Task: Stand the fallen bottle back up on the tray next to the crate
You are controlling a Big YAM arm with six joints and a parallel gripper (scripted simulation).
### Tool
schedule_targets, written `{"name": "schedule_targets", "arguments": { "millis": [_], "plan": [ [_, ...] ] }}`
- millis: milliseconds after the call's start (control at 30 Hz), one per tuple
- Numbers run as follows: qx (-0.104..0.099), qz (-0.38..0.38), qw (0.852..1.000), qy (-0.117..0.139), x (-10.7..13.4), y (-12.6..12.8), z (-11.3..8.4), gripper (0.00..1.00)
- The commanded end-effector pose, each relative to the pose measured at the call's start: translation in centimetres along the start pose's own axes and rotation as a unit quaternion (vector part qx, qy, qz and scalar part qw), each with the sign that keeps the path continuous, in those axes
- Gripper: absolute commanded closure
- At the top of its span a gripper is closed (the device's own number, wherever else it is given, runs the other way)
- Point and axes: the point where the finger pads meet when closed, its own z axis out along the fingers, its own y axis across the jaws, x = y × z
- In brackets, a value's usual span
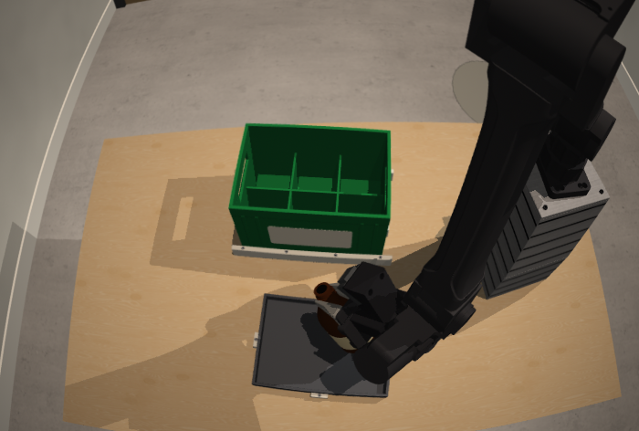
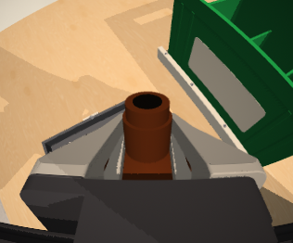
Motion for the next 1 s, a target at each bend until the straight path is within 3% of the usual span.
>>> {"name": "schedule_targets", "arguments": {
  "millis": [0, 633, 967],
  "plan": [
    [-0.003, -0.001, 1.0, -0.007, -0.14, 0.24, -0.09, 1.0],
    [-0.002, -0.006, 1.0, -0.008, 0.28, 0.05, -0.03, 1.0],
    [-0.005, -0.008, 1.0, -0.028, 0.34, 0.09, -0.1, 1.0]
  ]
}}
